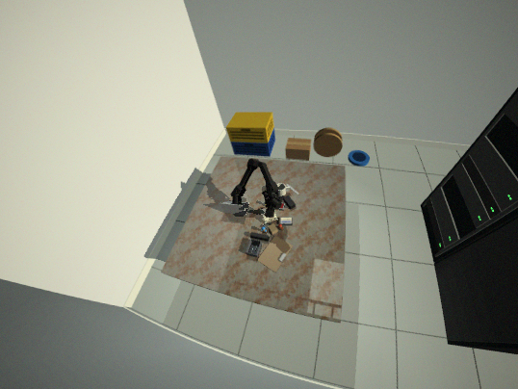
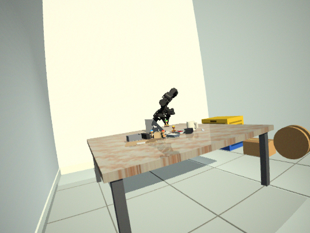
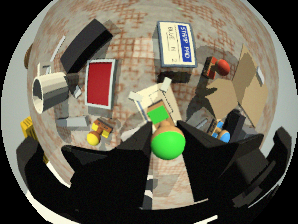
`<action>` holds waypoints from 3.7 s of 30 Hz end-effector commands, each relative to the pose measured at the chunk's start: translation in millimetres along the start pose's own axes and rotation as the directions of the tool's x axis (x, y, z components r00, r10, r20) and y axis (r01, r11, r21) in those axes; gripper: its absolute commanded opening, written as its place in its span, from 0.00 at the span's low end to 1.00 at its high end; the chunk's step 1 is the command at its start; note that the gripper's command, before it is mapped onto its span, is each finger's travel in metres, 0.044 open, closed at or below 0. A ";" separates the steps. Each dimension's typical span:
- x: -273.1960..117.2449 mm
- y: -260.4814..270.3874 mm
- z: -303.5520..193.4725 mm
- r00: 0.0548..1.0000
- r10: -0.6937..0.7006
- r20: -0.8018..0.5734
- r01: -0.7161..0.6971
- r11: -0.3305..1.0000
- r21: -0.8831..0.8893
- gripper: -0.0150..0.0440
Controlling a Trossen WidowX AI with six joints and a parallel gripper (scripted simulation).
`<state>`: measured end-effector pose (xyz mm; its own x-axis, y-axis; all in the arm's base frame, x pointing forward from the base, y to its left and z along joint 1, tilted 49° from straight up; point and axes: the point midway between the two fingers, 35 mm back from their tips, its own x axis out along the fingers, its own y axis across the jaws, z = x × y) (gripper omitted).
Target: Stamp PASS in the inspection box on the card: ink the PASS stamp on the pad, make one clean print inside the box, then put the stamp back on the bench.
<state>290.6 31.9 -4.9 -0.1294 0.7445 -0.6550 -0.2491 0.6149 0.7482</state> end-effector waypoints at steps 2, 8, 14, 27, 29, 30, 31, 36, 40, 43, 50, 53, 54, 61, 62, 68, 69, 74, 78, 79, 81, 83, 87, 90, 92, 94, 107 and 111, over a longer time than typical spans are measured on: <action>2.5 -3.9 -3.7 1.000 0.001 -0.010 -0.001 1.000 -0.005 0.25; 6.1 -4.2 -3.5 1.000 0.000 -0.009 0.000 1.000 -0.005 0.25; 10.1 -4.5 -3.3 1.000 0.000 -0.008 0.000 1.000 -0.005 0.25; 18.8 -5.0 -3.0 1.000 -0.001 -0.006 0.001 1.000 -0.005 0.25; 20.1 -5.0 -2.9 1.000 -0.001 -0.006 0.001 1.000 -0.005 0.25; 20.8 -5.0 -2.9 1.000 -0.001 -0.006 0.001 1.000 -0.005 0.25; 21.5 -5.1 -2.9 1.000 -0.001 -0.006 0.001 1.000 -0.005 0.25; 24.8 -5.2 -2.9 1.000 -0.001 -0.005 0.001 1.000 -0.004 0.25; 27.5 -5.2 -2.9 1.000 -0.001 -0.005 0.001 1.000 -0.004 0.25; 29.5 -5.3 -2.9 1.000 -0.001 -0.004 0.001 1.000 -0.004 0.25; 34.2 -5.3 -3.0 1.000 -0.001 -0.004 0.001 1.000 -0.004 0.25; 36.2 -5.3 -3.1 1.000 -0.001 -0.003 0.001 1.000 -0.004 0.25; 36.9 -5.3 -3.1 1.000 -0.001 -0.003 0.001 1.000 -0.004 0.25; 41.6 -5.3 -3.3 1.000 0.000 -0.002 0.000 1.000 -0.004 0.25; 42.3 -5.2 -3.4 1.000 0.000 -0.002 0.000 1.000 -0.004 0.25; 46.3 -5.1 -3.6 1.000 0.000 -0.001 0.000 1.000 -0.004 0.25; 47.0 -5.1 -3.7 1.000 0.001 -0.001 -0.001 1.000 -0.004 0.25; 50.3 -5.0 -3.9 1.000 0.001 -0.001 -0.001 1.000 -0.004 0.25; 52.9 -4.9 -4.2 1.000 0.002 0.000 -0.002 1.000 -0.005 0.25; 53.6 -4.8 -4.2 1.000 0.002 0.000 -0.002 1.000 -0.005 0.25; 54.9 -4.8 -4.4 1.000 0.002 0.000 -0.002 1.000 -0.005 0.25; 56.2 -4.7 -4.5 1.000 0.002 0.000 -0.002 1.000 -0.005 0.25; 58.8 -4.5 -4.8 1.000 0.003 0.001 -0.003 1.000 -0.005 0.25; 60.8 -4.4 -5.0 1.000 0.003 0.001 -0.003 1.000 -0.005 0.25; 62.1 -4.3 -5.2 1.000 0.004 0.001 -0.004 1.000 -0.005 0.25; 63.4 -4.2 -5.4 1.000 0.004 0.002 -0.004 1.000 -0.005 0.25; 68.8 -3.7 -6.2 1.000 0.006 0.002 -0.006 1.000 -0.005 0.25; 68.8 -3.7 -6.2 1.000 0.006 0.002 -0.006 1.000 -0.005 0.25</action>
<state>277.9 77.5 -52.6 -0.1254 0.7444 -0.6559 -0.2596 0.6135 0.7458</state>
